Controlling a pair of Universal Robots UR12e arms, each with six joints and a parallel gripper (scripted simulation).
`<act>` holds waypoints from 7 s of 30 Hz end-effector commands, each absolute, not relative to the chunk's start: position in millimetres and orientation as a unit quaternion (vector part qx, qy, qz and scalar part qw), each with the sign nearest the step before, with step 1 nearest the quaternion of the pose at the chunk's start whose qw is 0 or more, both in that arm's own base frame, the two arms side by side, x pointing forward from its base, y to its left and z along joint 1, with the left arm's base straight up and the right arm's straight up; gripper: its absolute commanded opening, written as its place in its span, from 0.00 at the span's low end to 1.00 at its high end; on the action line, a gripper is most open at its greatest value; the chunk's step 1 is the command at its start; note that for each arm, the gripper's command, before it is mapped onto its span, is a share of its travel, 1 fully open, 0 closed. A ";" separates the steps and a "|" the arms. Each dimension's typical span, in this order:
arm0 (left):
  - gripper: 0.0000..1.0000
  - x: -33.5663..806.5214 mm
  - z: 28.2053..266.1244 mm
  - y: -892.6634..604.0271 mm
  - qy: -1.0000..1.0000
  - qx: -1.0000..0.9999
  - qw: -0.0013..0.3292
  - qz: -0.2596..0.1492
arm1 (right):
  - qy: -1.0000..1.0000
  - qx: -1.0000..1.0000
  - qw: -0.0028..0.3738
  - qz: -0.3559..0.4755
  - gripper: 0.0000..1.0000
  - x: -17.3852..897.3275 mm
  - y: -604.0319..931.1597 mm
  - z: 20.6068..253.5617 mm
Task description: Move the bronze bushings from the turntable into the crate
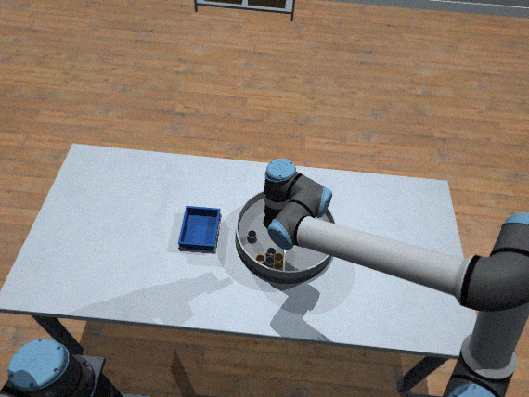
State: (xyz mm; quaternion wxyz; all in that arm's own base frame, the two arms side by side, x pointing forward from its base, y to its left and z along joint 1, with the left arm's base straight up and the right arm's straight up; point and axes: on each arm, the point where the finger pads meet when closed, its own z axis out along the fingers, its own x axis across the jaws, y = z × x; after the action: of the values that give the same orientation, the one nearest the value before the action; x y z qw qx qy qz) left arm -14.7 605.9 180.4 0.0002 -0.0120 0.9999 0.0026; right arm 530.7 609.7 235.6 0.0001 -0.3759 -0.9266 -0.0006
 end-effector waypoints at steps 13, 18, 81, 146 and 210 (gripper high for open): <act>1.00 -16.4 177.0 603.8 1.000 -0.014 0.000 0.000 | -0.927 -0.375 0.000 -0.001 0.36 529.9 611.3 236.0; 1.00 -16.4 177.0 603.8 1.000 -0.014 0.000 0.000 | -0.927 -0.375 0.000 -0.001 0.36 529.9 611.3 236.0; 1.00 -16.4 177.0 603.8 1.000 -0.014 0.000 0.000 | -0.927 -0.375 0.000 -0.001 0.36 529.9 611.3 236.0; 1.00 -16.4 177.0 603.8 1.000 -0.014 0.000 0.000 | -0.927 -0.375 0.000 -0.001 0.36 529.9 611.3 236.0; 1.00 -16.4 177.0 603.8 1.000 -0.014 0.000 0.000 | -0.996 -0.090 0.000 -0.001 0.36 515.3 662.1 141.6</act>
State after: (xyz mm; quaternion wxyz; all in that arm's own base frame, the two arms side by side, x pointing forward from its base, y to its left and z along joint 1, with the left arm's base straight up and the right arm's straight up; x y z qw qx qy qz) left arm -14.7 605.9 180.4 0.0002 -0.0120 0.9999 0.0026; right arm 516.6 660.1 141.9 -0.0001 -0.0931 -0.9957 0.0001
